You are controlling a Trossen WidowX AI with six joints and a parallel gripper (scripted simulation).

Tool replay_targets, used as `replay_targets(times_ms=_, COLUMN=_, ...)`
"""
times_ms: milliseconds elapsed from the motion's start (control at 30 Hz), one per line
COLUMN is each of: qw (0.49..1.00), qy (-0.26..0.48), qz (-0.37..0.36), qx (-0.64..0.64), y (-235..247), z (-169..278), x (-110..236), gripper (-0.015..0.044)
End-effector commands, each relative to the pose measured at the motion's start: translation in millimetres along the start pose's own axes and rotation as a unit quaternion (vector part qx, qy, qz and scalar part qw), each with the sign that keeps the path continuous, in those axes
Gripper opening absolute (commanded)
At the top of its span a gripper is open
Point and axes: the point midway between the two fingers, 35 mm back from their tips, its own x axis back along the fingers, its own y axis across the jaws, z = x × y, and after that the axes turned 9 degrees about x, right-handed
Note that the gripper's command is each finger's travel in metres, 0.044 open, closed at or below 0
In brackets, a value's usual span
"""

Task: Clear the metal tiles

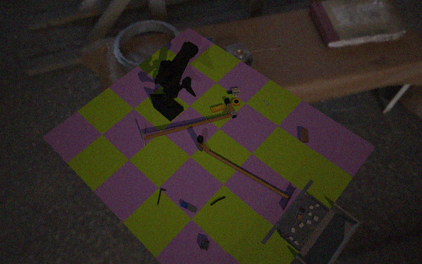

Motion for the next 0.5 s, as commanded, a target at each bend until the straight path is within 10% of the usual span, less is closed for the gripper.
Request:
replay_targets(times_ms=0, qw=1.000, qy=0.000, qz=-0.002, qx=-0.002, y=1, z=0, x=0, gripper=0.0440)
replay_targets(times_ms=467, qw=1.000, qy=0.017, qz=-0.002, qx=0.001, y=0, z=2, x=-21, gripper=0.0440)
